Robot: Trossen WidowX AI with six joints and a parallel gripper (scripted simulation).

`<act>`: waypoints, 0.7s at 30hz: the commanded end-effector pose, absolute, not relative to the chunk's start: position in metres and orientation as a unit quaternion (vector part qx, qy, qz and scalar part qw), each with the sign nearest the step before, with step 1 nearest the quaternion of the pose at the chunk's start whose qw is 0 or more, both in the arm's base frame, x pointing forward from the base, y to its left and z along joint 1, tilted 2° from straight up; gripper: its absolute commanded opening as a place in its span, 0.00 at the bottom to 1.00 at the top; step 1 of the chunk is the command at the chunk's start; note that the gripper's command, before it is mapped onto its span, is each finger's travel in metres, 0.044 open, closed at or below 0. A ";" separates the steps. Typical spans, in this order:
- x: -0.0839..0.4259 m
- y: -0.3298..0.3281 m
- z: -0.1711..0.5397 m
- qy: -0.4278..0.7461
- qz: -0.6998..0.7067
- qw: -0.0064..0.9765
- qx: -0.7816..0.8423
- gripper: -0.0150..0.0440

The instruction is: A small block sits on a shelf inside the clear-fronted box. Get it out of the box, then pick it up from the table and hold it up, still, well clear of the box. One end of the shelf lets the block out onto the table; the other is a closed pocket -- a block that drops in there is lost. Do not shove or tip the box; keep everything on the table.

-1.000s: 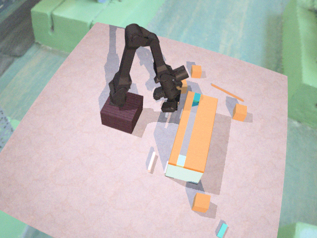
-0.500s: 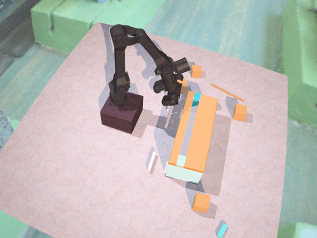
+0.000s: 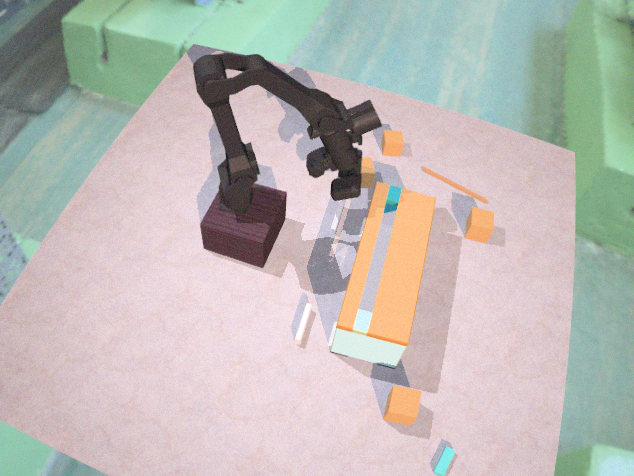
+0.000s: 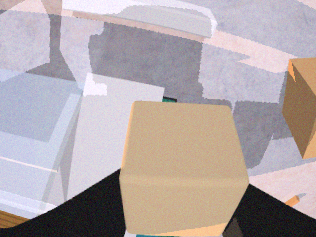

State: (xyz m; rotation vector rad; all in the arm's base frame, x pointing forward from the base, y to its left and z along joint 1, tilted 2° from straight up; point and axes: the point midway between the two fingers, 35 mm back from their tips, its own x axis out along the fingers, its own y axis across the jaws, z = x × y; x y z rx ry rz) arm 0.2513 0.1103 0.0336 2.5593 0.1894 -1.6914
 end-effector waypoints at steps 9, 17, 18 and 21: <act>0.243 0.111 0.089 0.166 -0.514 0.092 0.837 0.25; 0.239 0.111 0.099 0.187 -0.505 0.106 0.836 0.25; 0.239 0.111 0.099 0.187 -0.505 0.106 0.836 0.25; 0.239 0.111 0.099 0.187 -0.505 0.106 0.836 0.25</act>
